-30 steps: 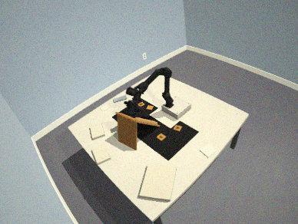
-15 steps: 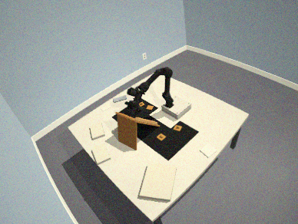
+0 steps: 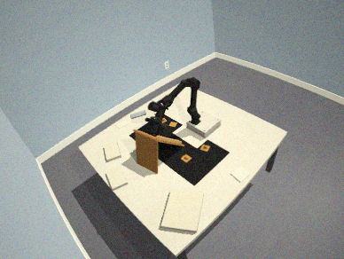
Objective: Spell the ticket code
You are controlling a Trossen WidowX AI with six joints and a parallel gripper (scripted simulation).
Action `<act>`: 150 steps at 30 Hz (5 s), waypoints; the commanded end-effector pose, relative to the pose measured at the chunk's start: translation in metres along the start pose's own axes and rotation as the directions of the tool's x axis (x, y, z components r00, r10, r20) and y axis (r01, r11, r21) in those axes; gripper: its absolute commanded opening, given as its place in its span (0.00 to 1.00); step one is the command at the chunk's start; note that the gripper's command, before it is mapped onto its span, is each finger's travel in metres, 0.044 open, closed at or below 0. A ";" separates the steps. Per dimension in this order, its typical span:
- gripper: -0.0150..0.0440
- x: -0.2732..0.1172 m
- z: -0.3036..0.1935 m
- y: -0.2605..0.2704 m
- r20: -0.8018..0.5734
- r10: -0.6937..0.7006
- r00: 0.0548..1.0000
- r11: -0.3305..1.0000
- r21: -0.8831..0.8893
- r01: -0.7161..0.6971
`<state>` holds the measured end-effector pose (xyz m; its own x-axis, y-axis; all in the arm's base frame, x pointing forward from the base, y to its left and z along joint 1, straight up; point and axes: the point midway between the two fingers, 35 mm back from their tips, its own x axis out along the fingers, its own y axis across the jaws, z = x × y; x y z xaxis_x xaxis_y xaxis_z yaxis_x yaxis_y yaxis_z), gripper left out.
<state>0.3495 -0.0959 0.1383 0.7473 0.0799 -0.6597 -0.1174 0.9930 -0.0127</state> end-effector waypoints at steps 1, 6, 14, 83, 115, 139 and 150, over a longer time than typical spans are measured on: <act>0.25 -0.001 0.000 0.004 0.004 -0.003 1.000 1.000 0.000 0.003; 0.25 -0.001 0.000 0.007 0.004 -0.003 1.000 1.000 0.001 0.003; 0.25 -0.001 0.001 0.013 0.004 -0.002 1.000 1.000 0.001 0.002; 0.75 -0.030 -0.003 0.012 0.001 -0.003 1.000 1.000 0.001 0.003; 0.75 -0.040 -0.004 0.013 0.001 -0.003 1.000 1.000 0.001 0.003; 0.58 -0.042 -0.004 0.013 -0.005 -0.005 1.000 1.000 0.007 0.005; 0.25 -0.042 -0.004 0.013 -0.005 -0.005 1.000 1.000 0.007 0.005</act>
<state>0.3138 -0.0868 0.1631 0.7448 0.0748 -0.6631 -0.1095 0.9939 -0.0109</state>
